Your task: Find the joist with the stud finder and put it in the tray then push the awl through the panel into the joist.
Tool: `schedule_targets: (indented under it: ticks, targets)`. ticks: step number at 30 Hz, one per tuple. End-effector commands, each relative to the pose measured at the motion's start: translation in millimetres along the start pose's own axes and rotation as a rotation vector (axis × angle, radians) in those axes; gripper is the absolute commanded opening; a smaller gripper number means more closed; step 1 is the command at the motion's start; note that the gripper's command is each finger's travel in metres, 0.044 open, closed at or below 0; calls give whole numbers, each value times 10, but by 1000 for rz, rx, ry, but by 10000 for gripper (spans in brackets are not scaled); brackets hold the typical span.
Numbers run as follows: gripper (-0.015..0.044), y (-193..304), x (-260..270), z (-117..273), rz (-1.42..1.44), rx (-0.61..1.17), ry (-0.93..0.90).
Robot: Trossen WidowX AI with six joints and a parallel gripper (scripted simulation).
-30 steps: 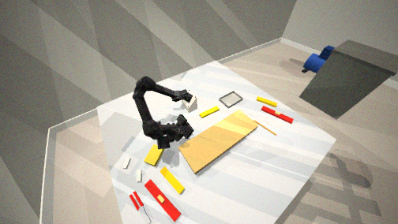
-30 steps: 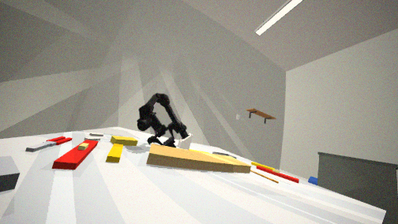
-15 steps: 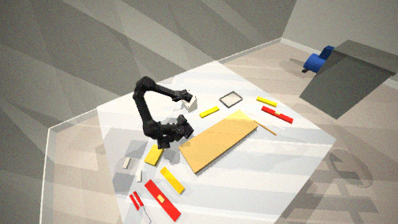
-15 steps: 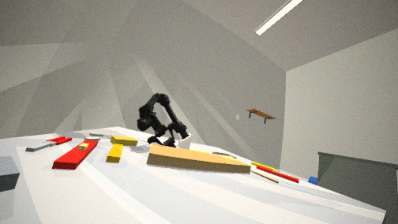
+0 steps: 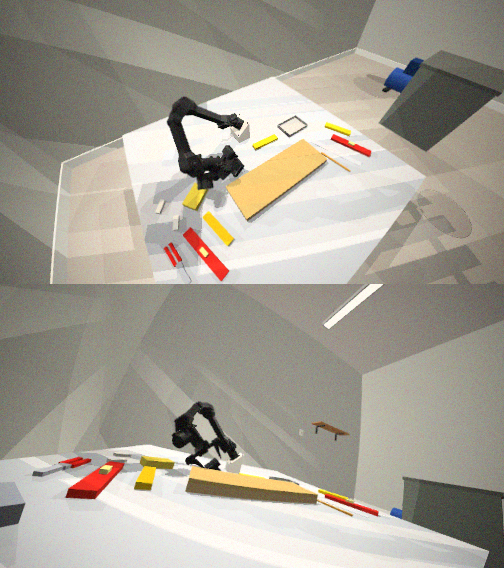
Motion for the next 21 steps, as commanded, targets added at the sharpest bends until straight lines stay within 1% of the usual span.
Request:
schedule_targets:
  ticks: [1,11,14,19,21]
  targets:
    - [440,0,0,55,1,0,0]
    - [440,6,12,197,1,-6,3]
    - [440,45,113,434,-2,-54,25]
    - [440,288,433,1047,-7,-192,72]
    - [440,343,485,1134,-8,-214,77]
Point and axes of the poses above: the point midway between the two fingers, 35 mm back from their tips, its own z axis back along the fingers, its own x axis across the jaws, y = z × x, the point moved 6 cm from there along z, back along the fingers, and after that the axes turned 8 degrees about -z, right-handed, at the moved point
